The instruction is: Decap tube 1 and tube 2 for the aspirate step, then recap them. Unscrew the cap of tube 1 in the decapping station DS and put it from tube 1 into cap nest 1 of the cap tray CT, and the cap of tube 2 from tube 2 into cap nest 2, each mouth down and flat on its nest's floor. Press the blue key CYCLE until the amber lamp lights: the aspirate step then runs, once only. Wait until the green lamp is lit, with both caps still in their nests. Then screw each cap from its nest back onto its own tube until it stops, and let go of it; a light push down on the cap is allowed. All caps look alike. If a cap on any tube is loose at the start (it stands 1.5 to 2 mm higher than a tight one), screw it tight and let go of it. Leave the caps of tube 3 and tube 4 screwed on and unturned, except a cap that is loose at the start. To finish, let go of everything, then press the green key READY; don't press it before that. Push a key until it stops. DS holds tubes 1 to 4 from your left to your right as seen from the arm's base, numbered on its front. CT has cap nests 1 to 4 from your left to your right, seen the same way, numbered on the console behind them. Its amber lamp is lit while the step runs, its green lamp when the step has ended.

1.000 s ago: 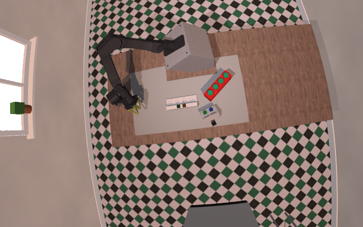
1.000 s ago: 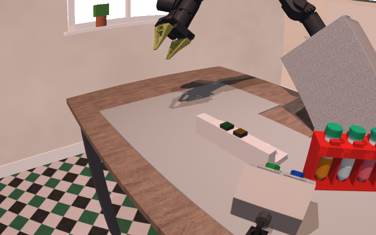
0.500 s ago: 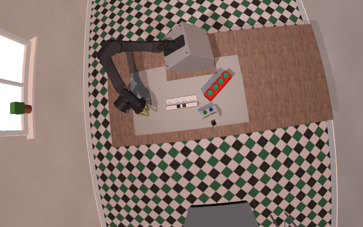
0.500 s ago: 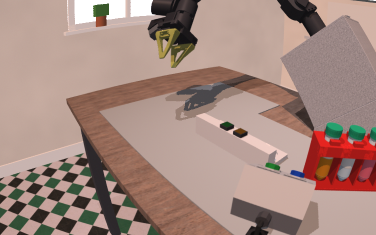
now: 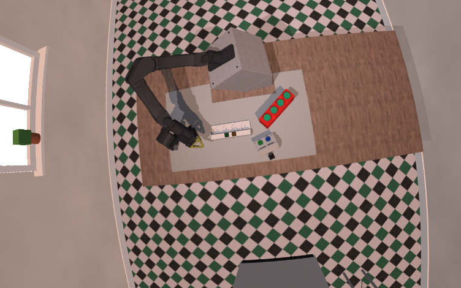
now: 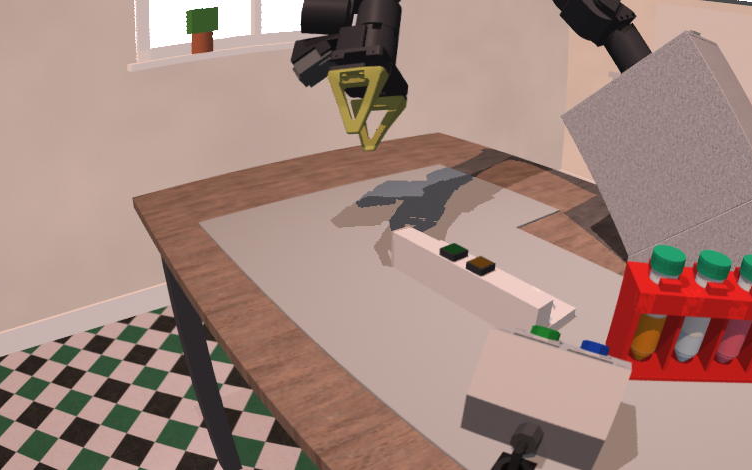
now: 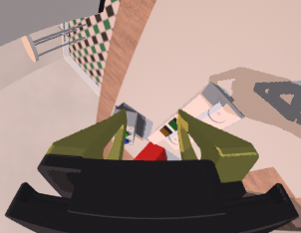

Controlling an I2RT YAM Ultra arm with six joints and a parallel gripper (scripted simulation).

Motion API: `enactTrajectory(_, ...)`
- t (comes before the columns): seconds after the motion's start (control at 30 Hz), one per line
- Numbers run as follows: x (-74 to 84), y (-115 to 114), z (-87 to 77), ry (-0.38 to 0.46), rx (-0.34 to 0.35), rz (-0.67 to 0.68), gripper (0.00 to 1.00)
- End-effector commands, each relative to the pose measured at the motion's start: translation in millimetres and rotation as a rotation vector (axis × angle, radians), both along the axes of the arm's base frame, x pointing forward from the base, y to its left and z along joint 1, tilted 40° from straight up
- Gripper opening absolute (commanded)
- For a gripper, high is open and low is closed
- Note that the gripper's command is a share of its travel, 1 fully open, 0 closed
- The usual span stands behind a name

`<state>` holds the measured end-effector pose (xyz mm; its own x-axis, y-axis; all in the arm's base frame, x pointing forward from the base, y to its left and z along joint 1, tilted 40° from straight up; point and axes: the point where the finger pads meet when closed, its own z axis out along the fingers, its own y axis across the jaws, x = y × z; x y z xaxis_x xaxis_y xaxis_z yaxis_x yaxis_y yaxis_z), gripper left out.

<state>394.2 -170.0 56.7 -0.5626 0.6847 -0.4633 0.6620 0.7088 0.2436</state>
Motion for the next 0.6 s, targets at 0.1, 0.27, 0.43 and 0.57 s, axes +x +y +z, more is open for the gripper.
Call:
enactTrajectory(0.1,3.0,20.7,-14.7,0.088,-0.071,0.126,0.49)
enactTrajectory(0.27,2.0,38.6,-31.6,0.148,-0.105,0.198,0.49)
enactTrajectory(0.43,-0.1,53.3,-45.2,0.212,-0.144,0.279,0.49)
enactTrajectory(0.57,-2.6,64.4,-55.2,0.269,-0.18,0.352,0.49)
